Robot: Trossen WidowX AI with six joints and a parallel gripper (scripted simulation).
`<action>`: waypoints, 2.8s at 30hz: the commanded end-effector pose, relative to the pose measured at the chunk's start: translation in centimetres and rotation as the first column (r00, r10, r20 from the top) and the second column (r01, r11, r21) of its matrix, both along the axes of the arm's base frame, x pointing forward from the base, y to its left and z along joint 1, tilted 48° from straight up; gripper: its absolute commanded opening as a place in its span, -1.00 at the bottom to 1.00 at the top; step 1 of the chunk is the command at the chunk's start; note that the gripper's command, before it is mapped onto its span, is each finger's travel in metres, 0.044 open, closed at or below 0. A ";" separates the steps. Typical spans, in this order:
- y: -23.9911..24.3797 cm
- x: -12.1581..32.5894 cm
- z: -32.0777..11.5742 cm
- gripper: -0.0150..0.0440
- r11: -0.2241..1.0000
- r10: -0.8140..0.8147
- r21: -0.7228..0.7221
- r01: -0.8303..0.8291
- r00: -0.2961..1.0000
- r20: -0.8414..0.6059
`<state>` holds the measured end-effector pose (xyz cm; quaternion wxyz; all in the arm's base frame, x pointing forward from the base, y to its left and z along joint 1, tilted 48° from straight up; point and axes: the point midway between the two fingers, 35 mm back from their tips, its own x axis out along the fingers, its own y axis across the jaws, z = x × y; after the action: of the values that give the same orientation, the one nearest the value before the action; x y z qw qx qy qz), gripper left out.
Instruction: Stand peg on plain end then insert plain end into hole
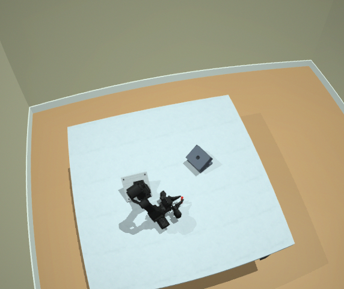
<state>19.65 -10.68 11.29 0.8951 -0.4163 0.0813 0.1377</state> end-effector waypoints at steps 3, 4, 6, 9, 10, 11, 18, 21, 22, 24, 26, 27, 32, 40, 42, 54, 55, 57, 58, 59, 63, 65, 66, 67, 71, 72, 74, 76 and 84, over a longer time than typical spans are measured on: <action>0.0 0.0 0.0 0.13 1.000 -0.001 0.000 0.001 1.000 -0.001; 0.0 0.0 0.0 0.22 1.000 -0.001 0.000 0.001 1.000 -0.001; 0.0 0.0 0.0 0.39 1.000 -0.001 0.000 0.001 1.000 -0.001; 0.0 0.0 0.0 0.66 1.000 -0.001 0.000 0.001 1.000 -0.001; 0.0 0.0 0.0 0.75 1.000 -0.001 0.000 0.001 1.000 -0.001; 0.0 0.0 0.0 0.84 1.000 -0.001 0.000 0.001 1.000 -0.001; 0.0 0.0 0.0 1.00 1.000 -0.001 0.000 0.001 1.000 -0.001; 0.3 0.3 0.2 1.00 1.000 0.007 -0.004 -0.007 1.000 -0.017; 0.8 0.6 0.5 1.00 1.000 0.015 -0.008 -0.015 0.999 -0.036; 2.0 1.4 1.4 1.00 0.999 0.029 -0.021 -0.031 0.997 -0.074; 3.2 1.9 2.3 1.00 0.999 0.035 -0.035 -0.039 0.994 -0.101; 3.9 2.1 2.9 1.00 0.998 0.036 -0.041 -0.041 0.993 -0.110; 7.3 2.3 5.9 1.00 0.998 0.026 -0.058 -0.032 0.994 -0.110; 11.9 -0.2 10.8 1.00 1.000 0.000 0.007 0.000 1.000 0.001; 12.0 -0.3 10.9 1.00 1.000 0.000 0.010 0.000 1.000 0.005; 11.0 0.7 8.7 1.00 0.982 -0.110 0.125 0.145 0.961 -0.254; 10.9 0.8 8.5 1.00 0.979 -0.118 0.129 0.160 0.953 -0.280; 10.8 1.1 8.0 1.00 0.973 -0.136 0.135 0.189 0.934 -0.331; 10.7 1.2 7.7 1.00 0.969 -0.144 0.136 0.204 0.923 -0.356; 10.6 1.3 7.5 1.00 0.966 -0.153 0.136 0.219 0.912 -0.381; 10.4 1.6 6.5 1.00 0.951 -0.194 0.125 0.283 0.859 -0.474; 10.2 1.6 6.0 1.00 0.940 -0.222 0.111 0.324 0.823 -0.522; 10.0 1.5 5.8 1.00 0.933 -0.237 0.101 0.344 0.804 -0.546; 9.9 1.5 5.6 1.00 0.927 -0.252 0.091 0.364 0.783 -0.568; 9.5 1.4 4.8 1.00 0.899 -0.315 0.034 0.438 0.696 -0.645; 9.4 1.3 4.6 1.00 0.891 -0.331 0.016 0.454 0.673 -0.661; 9.1 1.2 4.2 1.00 0.874 -0.365 -0.022 0.486 0.625 -0.690; 8.9 1.1 3.9 1.00 0.855 -0.401 -0.067 0.514 0.574 -0.714; 7.9 0.8 3.3 1.00 0.762 -0.556 -0.273 0.587 0.378 -0.740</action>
<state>20.45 -2.41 14.45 0.7820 -0.2347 0.5772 0.0151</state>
